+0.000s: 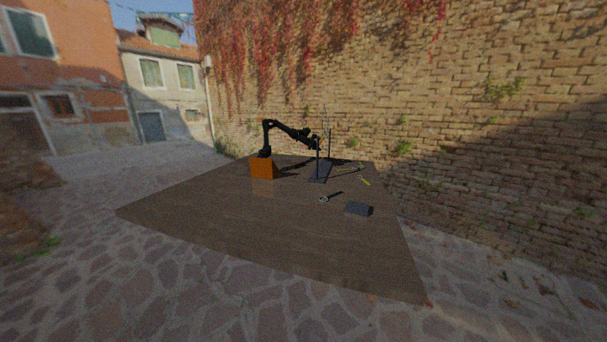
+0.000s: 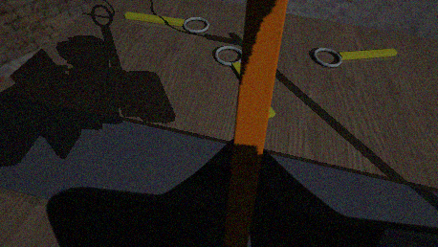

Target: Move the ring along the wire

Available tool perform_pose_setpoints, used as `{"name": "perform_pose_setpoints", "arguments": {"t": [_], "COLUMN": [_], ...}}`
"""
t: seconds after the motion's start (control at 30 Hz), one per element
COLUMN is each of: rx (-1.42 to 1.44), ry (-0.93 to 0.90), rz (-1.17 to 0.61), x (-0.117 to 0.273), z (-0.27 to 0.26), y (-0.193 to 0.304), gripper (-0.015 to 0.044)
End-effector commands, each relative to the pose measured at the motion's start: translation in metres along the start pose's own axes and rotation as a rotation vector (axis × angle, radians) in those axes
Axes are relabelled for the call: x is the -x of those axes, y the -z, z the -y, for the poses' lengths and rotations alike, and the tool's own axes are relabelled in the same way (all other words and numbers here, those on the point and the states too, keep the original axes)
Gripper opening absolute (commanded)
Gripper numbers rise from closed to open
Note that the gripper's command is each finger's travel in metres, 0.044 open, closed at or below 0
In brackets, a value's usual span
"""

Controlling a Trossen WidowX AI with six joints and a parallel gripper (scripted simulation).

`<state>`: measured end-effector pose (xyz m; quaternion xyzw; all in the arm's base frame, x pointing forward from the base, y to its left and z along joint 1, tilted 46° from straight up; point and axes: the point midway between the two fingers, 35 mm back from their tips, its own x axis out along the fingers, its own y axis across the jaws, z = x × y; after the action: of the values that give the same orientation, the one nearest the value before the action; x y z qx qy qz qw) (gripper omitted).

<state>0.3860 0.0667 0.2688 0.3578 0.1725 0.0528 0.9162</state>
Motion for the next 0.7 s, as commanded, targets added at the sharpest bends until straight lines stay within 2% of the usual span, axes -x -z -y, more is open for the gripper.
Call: {"name": "perform_pose_setpoints", "arguments": {"t": [0.0, 0.67], "rx": [0.052, 0.413], "ry": [0.03, 0.233], "rz": [-0.014, -0.059], "x": [0.002, 0.017], "z": [0.012, 0.073], "y": [0.003, -0.011], "gripper": [-0.015, -0.015]}}
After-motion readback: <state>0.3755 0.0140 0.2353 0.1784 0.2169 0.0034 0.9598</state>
